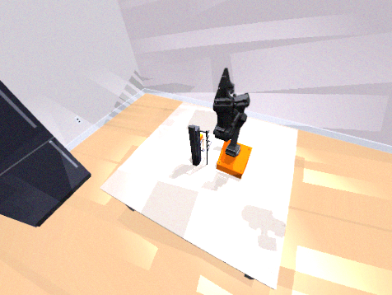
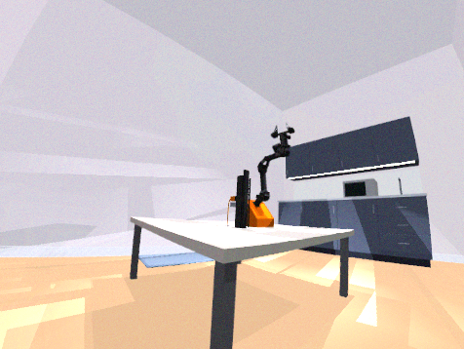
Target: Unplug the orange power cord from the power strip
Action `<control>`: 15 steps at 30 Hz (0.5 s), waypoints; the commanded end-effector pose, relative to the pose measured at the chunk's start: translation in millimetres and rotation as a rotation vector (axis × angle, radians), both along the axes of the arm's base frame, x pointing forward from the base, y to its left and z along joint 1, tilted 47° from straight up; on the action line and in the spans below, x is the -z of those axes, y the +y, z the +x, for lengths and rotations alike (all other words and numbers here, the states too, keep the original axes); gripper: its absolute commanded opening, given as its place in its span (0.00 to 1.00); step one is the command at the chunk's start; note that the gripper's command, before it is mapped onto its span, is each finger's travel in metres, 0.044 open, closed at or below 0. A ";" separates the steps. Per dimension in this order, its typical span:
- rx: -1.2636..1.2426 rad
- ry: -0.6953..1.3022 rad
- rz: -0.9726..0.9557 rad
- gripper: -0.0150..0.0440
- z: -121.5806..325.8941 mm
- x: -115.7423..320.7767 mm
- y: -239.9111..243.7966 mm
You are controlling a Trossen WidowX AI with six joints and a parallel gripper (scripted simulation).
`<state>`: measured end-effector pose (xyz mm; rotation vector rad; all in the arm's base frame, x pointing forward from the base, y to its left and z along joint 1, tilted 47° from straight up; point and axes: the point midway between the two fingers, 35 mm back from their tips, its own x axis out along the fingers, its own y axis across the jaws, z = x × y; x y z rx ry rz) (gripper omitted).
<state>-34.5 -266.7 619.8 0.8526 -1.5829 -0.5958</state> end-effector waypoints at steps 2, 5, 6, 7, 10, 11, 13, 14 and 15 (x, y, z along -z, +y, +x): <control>0.007 -0.002 -0.016 0.84 -1.7 -3.0 4.3; 0.043 -0.013 -0.102 0.71 -9.2 -18.2 27.8; 0.060 -0.017 -0.146 0.67 -12.3 -25.4 40.2; 0.074 -0.020 -0.185 0.62 -14.5 -31.4 51.4; 0.101 -0.027 -0.277 0.53 -17.9 -45.3 79.5; 0.113 -0.029 -0.315 0.53 -18.7 -50.8 91.6; 0.137 -0.028 -0.405 0.53 -18.6 -62.3 120.6; 0.148 -0.026 -0.450 0.53 -17.4 -67.5 135.4; 0.158 -0.022 -0.496 0.53 -15.5 -72.2 150.3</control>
